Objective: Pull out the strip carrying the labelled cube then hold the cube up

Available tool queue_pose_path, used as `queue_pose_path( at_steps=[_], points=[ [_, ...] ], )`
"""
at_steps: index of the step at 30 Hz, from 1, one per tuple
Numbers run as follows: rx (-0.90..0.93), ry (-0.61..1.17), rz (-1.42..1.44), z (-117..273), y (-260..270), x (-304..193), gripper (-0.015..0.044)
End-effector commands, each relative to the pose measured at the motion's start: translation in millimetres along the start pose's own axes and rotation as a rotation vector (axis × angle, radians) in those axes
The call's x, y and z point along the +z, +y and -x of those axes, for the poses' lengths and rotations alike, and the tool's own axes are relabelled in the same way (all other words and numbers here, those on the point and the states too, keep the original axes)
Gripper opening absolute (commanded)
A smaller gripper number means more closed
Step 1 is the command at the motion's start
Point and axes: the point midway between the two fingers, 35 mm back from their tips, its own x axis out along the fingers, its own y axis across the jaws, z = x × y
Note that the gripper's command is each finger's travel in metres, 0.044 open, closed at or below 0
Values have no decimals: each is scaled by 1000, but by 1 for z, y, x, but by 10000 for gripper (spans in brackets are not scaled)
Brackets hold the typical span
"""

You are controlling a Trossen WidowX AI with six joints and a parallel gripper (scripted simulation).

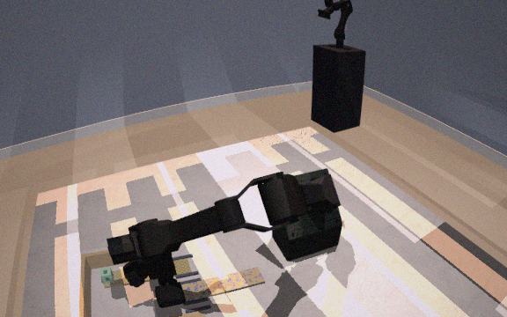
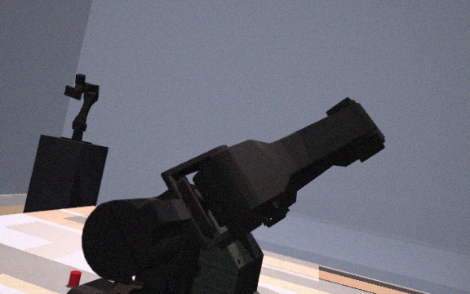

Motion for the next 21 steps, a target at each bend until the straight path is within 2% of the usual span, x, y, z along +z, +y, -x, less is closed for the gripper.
queue_pose_path(
  at_steps=[1, 6, 10, 21],
  points=[
    [0, 0, 0, 0, 0, 0, 145],
    [0, 0, 0, 0, 0, 0, 111],
    [0, 0, 0, 2, -1, -2, 6],
    [0, 5, -9, 34, -9, -44, 0]
  ],
)
